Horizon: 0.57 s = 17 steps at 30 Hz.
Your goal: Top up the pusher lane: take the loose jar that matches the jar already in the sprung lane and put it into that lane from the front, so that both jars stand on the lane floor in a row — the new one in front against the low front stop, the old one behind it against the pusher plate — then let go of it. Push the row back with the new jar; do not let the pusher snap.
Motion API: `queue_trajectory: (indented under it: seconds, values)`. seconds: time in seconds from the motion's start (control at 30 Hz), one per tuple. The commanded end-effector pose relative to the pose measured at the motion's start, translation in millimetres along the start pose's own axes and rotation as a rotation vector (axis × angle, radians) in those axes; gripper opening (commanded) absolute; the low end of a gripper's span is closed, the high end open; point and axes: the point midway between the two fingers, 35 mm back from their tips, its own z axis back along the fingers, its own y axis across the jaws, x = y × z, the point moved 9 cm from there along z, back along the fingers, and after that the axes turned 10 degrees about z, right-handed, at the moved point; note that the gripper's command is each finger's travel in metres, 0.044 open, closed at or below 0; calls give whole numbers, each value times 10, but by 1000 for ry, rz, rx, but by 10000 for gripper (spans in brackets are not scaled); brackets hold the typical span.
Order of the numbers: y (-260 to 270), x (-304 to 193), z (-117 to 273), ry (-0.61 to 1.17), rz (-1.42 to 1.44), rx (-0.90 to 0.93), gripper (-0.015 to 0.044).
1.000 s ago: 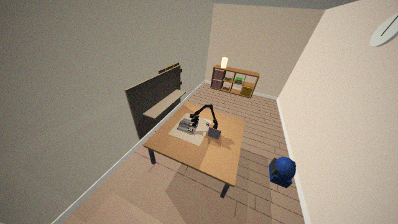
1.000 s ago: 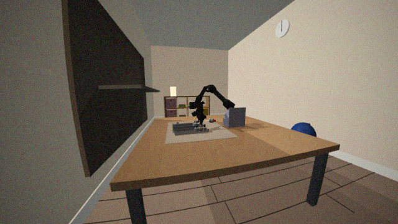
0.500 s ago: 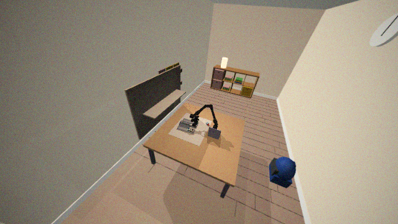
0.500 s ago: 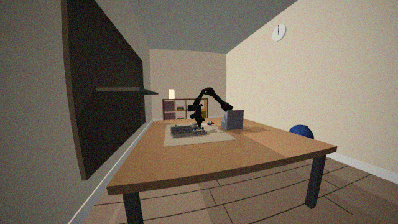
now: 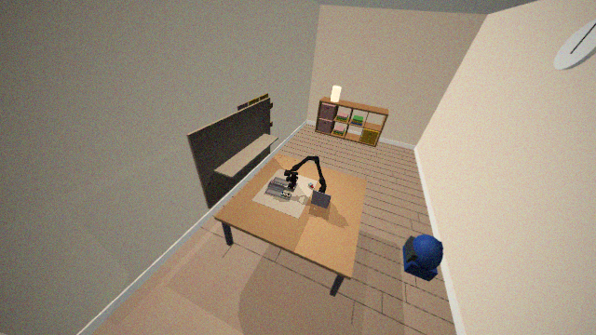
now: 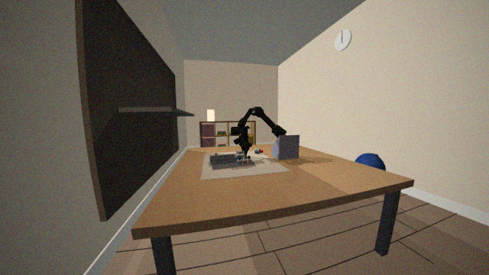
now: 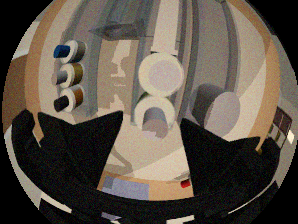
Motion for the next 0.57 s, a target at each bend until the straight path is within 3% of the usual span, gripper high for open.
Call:
queue_trajectory:
  seconds: [0.0,0.53]
  values:
    - [-22,12,61,-8,-10,2,296]
    - [51,-379,72,-6,-9,2,296]
